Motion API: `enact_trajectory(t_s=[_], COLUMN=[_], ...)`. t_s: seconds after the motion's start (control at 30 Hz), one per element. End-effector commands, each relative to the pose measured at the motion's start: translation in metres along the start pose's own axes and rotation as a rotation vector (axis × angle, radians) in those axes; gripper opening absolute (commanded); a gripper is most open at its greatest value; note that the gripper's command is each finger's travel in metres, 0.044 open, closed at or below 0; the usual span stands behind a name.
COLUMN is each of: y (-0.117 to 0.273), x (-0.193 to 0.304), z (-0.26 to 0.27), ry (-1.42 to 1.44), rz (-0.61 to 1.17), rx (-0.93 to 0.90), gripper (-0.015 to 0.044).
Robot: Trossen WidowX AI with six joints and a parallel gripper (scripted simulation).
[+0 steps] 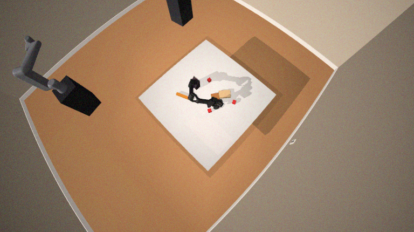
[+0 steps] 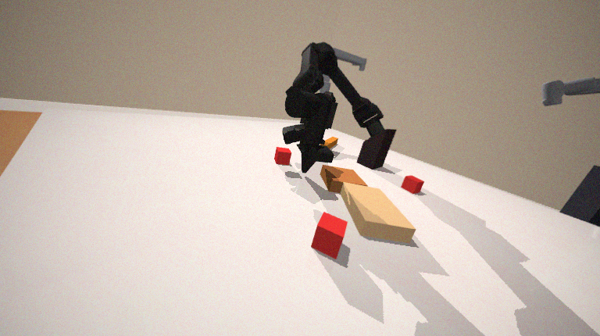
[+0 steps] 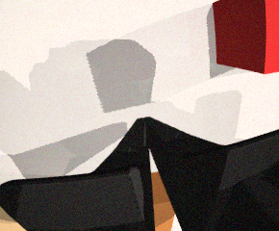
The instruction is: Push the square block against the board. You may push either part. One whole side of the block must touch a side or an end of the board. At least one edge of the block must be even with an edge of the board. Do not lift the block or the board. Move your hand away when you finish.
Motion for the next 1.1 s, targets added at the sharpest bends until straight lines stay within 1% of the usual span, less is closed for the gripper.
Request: enact_trajectory(t_s=[0.0,0.07,0.3,0.43,0.6,0.67,0.77,0.83,1.07], y=[0.041,0.053,0.053,0.052,0.051,0.040,0.010,-0.001,-0.003], x=[0.000,0.001,0.002,0.026,0.027,0.027,0.027,0.027,0.028], z=[0.002,0.001,0.000,-0.013,-0.013,-0.013,-0.012,-0.012,-0.012], ry=[-0.001,-0.001,-0.001,0.000,-0.002,-0.016,-0.068,-0.090,-0.093], rz=[-0.008,-0.009,-0.009,-0.009,-0.009,-0.008,-0.008,-0.010,-0.010], rx=[-0.013,-0.013,-0.013,-0.012,-0.012,-0.012,-0.012,-0.011,-0.011], gripper=[0.0000,0.0000,0.0000,0.0000,0.0000,0.0000,0.0000,0.0000,0.0000])
Point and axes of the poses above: the point midway between the two fingers, 35 mm back from their tips, its own y axis back along the fingers, its own z axis across the jaws, x = y × z, the point moved 5 cm from there along y, back along the fingers, and after that the axes turned 15 degrees about -y, right-handed, at the moved point
